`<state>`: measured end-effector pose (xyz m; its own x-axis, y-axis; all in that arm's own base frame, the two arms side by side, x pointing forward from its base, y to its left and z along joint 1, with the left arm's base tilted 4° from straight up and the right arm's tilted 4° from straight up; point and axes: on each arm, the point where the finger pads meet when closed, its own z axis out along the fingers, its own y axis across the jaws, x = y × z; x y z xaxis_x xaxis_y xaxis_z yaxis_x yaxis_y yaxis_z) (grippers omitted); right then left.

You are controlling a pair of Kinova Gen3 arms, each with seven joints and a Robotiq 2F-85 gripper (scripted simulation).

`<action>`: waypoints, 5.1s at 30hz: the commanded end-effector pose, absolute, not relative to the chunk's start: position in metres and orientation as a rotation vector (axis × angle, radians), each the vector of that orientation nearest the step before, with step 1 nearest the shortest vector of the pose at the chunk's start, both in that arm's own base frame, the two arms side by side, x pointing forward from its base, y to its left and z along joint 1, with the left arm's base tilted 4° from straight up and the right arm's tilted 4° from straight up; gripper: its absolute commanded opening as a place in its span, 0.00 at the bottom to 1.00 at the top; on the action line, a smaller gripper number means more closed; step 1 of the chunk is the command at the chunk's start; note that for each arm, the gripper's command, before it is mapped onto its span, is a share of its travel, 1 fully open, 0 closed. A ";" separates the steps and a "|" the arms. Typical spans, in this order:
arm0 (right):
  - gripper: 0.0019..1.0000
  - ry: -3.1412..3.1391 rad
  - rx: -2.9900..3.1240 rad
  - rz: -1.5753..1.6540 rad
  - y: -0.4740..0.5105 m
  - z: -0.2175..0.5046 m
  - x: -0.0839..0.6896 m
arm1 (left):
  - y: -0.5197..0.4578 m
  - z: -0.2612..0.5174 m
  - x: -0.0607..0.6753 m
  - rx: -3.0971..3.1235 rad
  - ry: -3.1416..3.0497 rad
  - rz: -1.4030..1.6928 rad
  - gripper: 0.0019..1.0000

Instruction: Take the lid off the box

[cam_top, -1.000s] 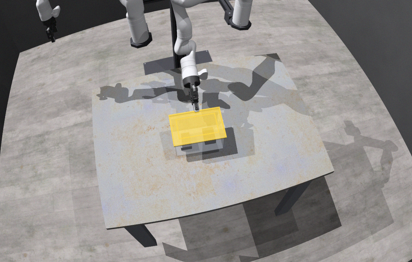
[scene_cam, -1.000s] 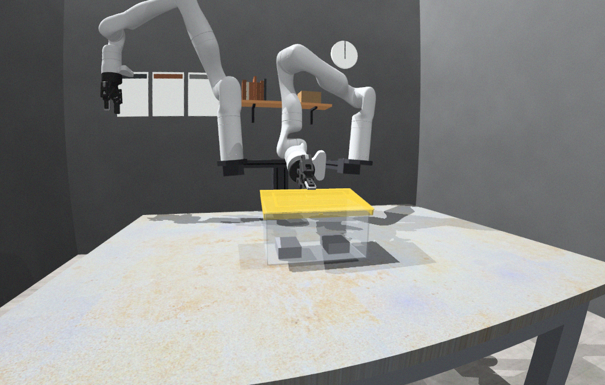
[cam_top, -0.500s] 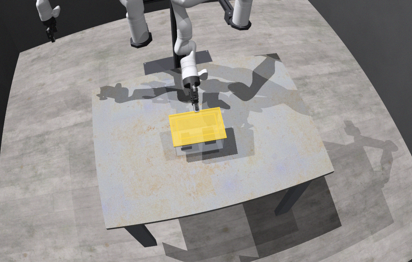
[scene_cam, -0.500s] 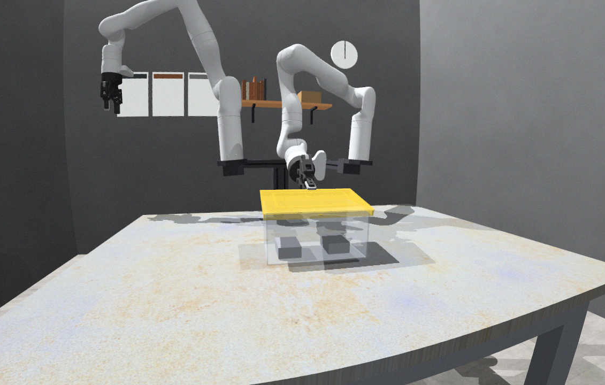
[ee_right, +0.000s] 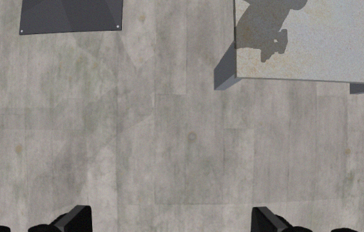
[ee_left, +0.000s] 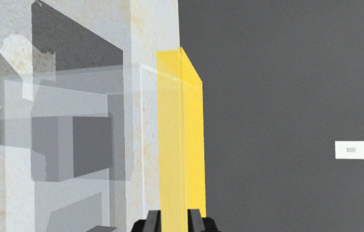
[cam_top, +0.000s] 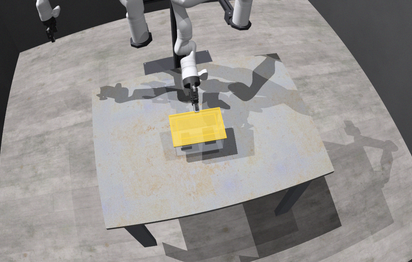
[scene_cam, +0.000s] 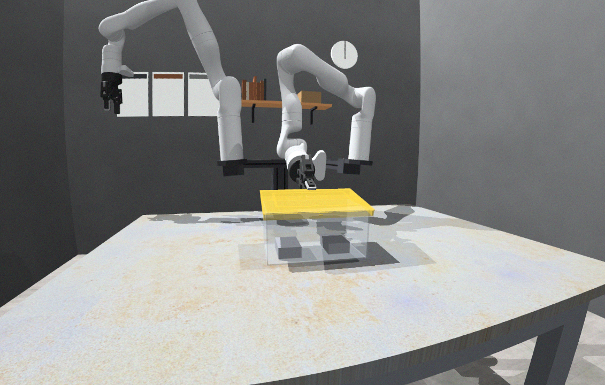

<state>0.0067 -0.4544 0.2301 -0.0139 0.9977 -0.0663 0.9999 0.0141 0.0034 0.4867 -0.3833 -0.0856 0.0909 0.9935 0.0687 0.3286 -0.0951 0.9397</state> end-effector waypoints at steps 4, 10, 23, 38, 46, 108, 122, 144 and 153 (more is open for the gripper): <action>1.00 2.200 2.169 -0.070 -0.455 0.231 0.007 | -0.384 -0.085 0.487 1.553 1.351 1.031 0.23; 1.00 2.200 2.169 -0.070 -0.455 0.231 0.007 | -0.384 -0.085 0.488 1.553 1.351 1.031 0.23; 1.00 2.200 2.169 -0.070 -0.455 0.231 0.007 | -0.384 -0.085 0.489 1.553 1.351 1.031 0.23; 1.00 2.200 2.169 -0.070 -0.455 0.231 0.007 | -0.384 -0.085 0.490 1.553 1.351 1.031 0.23; 1.00 2.200 2.169 -0.070 -0.455 0.231 0.007 | -0.384 -0.085 0.490 1.553 1.351 1.031 0.23; 1.00 2.200 2.169 -0.070 -0.455 0.231 0.007 | -0.388 -0.045 0.505 1.553 1.351 1.031 0.23; 1.00 2.200 2.169 -0.070 -0.455 0.231 0.007 | -0.382 -0.044 0.505 1.553 1.351 1.031 0.23; 1.00 2.200 2.169 -0.070 -0.455 0.231 0.007 | -0.354 -0.042 0.505 1.553 1.351 1.031 0.23; 1.00 2.200 2.169 -0.070 -0.455 0.231 0.007 | -0.331 -0.041 0.505 1.553 1.351 1.031 0.23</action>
<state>0.0067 -0.4544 0.2301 -0.0139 0.9977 -0.0663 0.9999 0.0141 0.0034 0.5048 -0.3352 -0.0420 0.0905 0.9935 0.0687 0.3288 -0.0949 0.9396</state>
